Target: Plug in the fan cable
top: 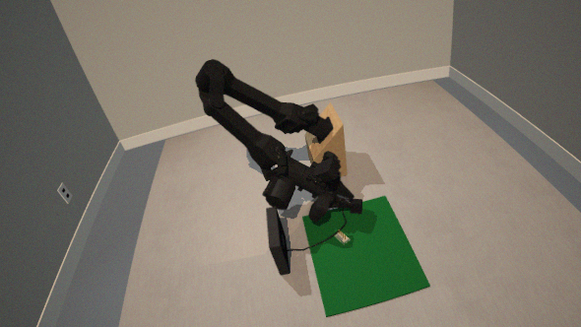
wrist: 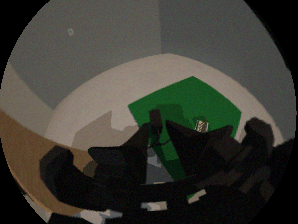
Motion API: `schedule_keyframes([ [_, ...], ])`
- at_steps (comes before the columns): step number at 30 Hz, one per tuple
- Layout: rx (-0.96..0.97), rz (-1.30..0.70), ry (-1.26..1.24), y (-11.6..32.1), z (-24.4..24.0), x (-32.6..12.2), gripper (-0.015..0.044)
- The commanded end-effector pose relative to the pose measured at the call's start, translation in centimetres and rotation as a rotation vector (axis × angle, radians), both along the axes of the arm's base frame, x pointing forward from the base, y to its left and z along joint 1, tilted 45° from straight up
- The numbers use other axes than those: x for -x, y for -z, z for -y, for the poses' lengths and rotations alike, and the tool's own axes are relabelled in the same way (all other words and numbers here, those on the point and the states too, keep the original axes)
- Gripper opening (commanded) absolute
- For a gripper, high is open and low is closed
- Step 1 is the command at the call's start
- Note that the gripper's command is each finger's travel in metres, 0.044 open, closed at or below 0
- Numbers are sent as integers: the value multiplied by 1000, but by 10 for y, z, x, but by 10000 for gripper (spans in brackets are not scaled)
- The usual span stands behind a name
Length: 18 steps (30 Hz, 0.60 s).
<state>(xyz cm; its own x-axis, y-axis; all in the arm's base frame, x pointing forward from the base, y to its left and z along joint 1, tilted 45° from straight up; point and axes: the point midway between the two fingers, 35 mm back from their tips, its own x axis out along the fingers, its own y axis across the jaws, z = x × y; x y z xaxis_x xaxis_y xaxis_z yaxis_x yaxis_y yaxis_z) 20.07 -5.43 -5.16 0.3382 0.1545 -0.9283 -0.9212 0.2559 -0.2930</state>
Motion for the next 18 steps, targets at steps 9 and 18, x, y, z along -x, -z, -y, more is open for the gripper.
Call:
schedule_keyframes([
  [9,0,0,0,-4,2,0,140],
  [18,2,-1,0,-27,10,4,140],
])
